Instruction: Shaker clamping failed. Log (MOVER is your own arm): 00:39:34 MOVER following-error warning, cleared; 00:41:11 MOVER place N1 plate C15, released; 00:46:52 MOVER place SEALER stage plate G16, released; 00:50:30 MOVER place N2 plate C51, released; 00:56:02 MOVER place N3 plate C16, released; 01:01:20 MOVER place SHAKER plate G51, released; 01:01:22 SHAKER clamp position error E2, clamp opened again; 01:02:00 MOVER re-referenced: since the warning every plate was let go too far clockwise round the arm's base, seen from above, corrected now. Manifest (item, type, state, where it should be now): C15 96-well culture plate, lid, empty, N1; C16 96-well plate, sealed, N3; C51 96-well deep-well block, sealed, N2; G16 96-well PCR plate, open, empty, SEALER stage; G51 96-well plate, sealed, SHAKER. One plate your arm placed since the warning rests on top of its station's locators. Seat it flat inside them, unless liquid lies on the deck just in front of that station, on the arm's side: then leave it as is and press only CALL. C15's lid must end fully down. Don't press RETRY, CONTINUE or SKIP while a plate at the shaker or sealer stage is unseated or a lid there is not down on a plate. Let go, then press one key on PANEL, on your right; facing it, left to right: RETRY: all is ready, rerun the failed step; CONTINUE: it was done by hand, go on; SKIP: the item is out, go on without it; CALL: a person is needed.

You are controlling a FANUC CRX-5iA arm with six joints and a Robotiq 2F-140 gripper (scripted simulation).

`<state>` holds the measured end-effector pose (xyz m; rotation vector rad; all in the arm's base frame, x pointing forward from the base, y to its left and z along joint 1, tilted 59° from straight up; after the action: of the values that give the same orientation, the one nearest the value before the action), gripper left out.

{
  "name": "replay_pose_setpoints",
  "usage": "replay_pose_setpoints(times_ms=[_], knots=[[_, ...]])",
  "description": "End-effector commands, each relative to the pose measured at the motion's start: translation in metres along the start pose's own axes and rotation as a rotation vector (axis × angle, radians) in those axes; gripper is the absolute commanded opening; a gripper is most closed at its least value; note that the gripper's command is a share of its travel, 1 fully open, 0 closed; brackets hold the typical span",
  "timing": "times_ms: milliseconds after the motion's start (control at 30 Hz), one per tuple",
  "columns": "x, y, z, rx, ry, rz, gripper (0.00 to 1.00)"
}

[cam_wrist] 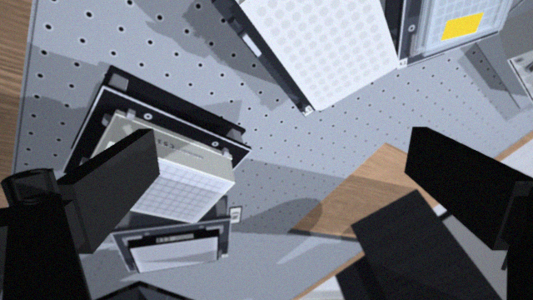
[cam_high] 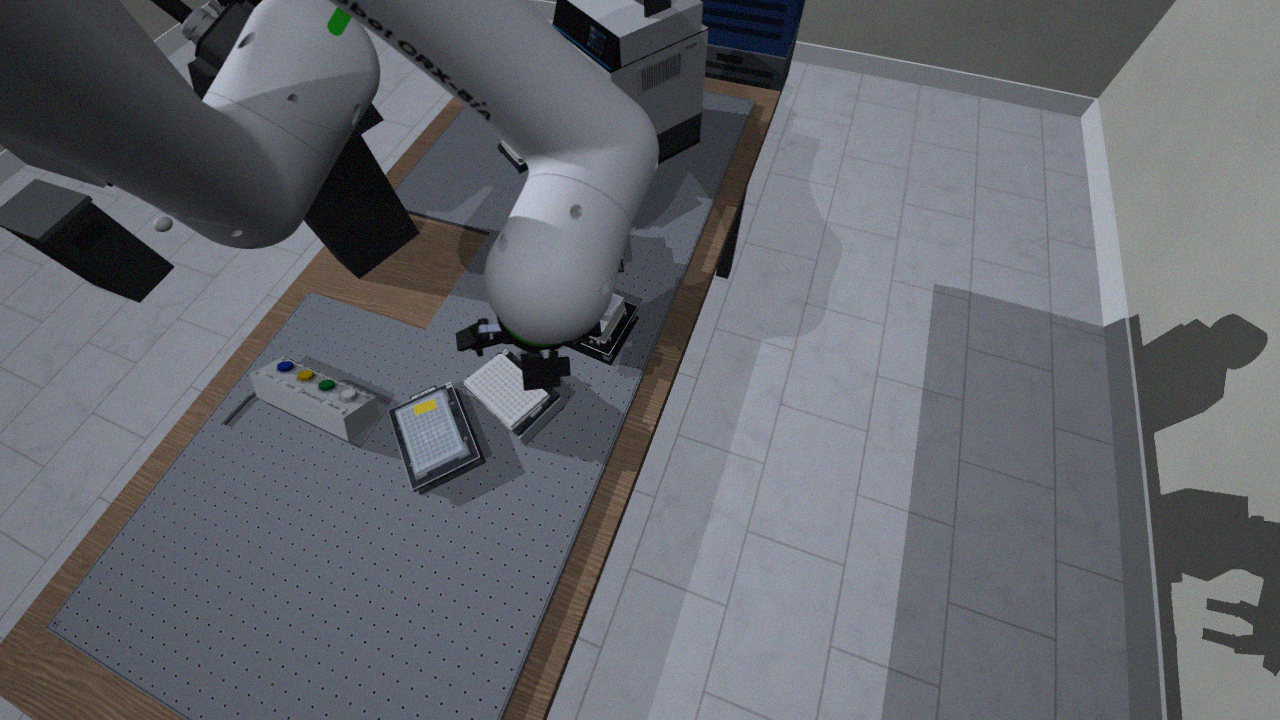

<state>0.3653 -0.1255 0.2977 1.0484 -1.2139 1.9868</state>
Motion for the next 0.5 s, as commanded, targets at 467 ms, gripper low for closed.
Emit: replay_pose_setpoints(times_ms=[467], knots=[[0.008, 0.034, 0.011, 0.32, 0.039, -0.01, 1.0]])
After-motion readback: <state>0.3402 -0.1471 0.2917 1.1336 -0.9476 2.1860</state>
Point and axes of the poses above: the point where the finger pads meet when closed, its own x axis back along the fingers, its own y axis across the jaws, z = x × y, the point moved 8 cm from there along x, back along the fingers, and after that the axes turned 13 degrees about -x, right-handed, at the moved point
